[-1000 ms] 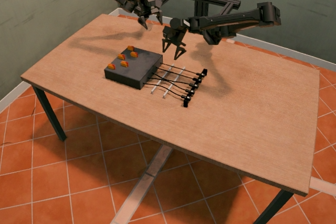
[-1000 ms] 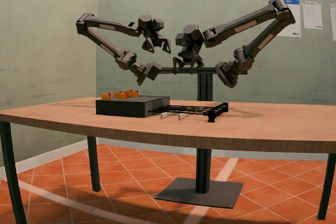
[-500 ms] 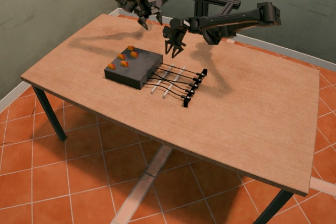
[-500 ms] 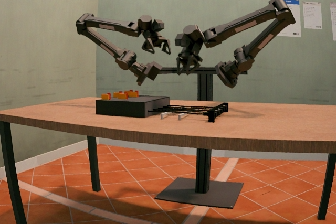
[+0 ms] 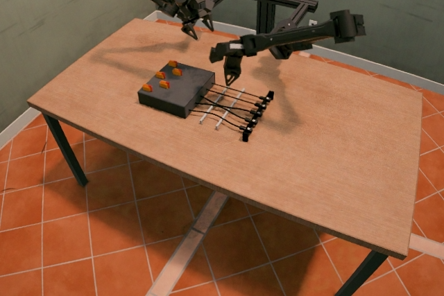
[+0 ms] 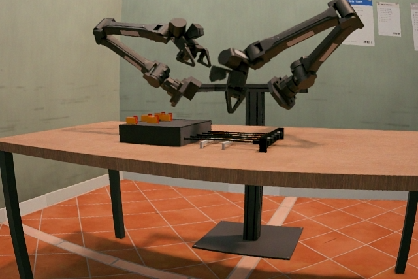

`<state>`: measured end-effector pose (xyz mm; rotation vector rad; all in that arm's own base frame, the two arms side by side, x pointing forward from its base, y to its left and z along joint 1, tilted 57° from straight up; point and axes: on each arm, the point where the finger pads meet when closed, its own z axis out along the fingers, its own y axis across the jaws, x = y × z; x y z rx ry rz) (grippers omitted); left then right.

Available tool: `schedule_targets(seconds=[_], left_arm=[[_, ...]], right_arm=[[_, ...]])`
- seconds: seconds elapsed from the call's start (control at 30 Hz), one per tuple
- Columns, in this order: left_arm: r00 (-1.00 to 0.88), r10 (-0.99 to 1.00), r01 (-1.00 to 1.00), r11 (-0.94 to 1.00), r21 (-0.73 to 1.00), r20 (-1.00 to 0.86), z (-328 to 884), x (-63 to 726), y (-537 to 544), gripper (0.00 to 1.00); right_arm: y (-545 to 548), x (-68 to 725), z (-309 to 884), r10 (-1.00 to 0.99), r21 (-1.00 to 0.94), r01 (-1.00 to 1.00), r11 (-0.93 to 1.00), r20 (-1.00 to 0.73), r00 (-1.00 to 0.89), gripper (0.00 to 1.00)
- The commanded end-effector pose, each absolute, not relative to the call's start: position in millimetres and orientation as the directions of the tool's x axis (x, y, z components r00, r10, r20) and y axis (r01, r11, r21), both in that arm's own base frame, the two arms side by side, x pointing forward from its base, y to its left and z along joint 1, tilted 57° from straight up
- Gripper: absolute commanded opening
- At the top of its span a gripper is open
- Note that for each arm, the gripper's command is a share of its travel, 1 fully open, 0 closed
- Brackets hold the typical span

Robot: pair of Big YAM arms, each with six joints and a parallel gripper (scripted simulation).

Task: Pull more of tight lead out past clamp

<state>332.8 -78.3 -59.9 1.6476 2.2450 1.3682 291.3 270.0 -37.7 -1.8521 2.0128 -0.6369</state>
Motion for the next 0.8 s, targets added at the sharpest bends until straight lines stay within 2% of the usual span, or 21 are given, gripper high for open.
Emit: schedule_targets(seconds=[0.0,0.17,0.27,0.77], left_arm=[[-0.301,0.733,0.855,-0.075,0.513,0.609,-71,344,-65,0.32],[-0.153,0.637,0.935,-0.155,0.319,0.756,-90,340,-41,0.32],[-0.111,0.600,0.950,-0.169,0.262,0.792,-96,340,-33,0.32],[-0.127,0.592,0.949,-0.161,0.272,0.795,-104,349,-24,0.32]], right_arm=[[297,306,-21,-0.997,-0.543,-0.838,0.058,0.019,-0.081,1.00],[298,306,-21,-0.997,-0.545,-0.836,0.063,0.011,-0.082,1.00],[298,306,-21,-0.997,-0.545,-0.836,0.063,0.011,-0.082,1.00],[289,301,-27,-0.996,-0.539,-0.840,0.054,0.028,-0.083,1.00]])
